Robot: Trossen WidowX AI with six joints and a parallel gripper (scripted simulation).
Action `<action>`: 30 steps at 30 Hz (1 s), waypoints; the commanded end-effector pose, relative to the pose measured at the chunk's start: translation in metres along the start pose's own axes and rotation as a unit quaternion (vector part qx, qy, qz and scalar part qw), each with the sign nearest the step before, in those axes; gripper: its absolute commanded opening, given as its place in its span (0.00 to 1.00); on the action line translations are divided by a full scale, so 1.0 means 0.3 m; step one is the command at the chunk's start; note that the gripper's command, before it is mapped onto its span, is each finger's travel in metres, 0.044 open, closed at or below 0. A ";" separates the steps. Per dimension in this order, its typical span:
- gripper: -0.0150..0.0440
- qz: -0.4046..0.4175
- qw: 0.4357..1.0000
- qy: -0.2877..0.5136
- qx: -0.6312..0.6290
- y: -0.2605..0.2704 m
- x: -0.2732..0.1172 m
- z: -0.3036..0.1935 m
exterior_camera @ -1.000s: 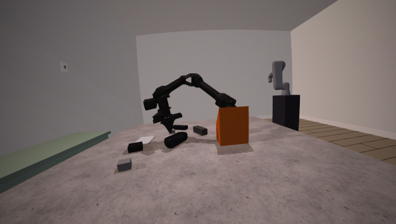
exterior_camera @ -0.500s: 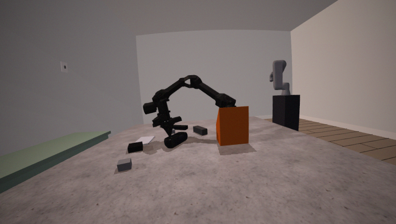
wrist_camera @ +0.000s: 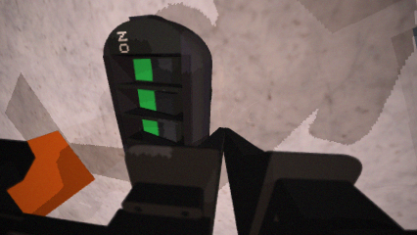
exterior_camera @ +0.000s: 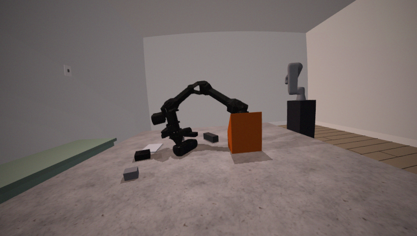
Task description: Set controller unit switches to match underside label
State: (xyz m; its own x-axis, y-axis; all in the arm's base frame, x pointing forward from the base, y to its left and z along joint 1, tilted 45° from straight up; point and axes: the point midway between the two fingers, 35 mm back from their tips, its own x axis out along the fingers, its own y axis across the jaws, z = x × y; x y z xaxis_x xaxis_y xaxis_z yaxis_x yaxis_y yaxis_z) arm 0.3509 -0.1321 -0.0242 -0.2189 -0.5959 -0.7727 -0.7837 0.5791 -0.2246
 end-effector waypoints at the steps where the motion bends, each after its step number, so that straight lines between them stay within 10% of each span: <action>1: 0.25 -0.002 1.000 0.002 -0.002 -0.001 0.007 -0.001; 30: 0.25 -0.001 1.000 0.002 -0.002 0.079 0.025 0.001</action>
State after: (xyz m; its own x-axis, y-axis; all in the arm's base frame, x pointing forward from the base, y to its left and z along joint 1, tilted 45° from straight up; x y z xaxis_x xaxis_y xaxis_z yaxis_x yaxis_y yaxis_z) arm 0.3410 -0.1272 -0.0293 -0.2023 -0.6079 -0.7678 -0.7827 0.5716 -0.2463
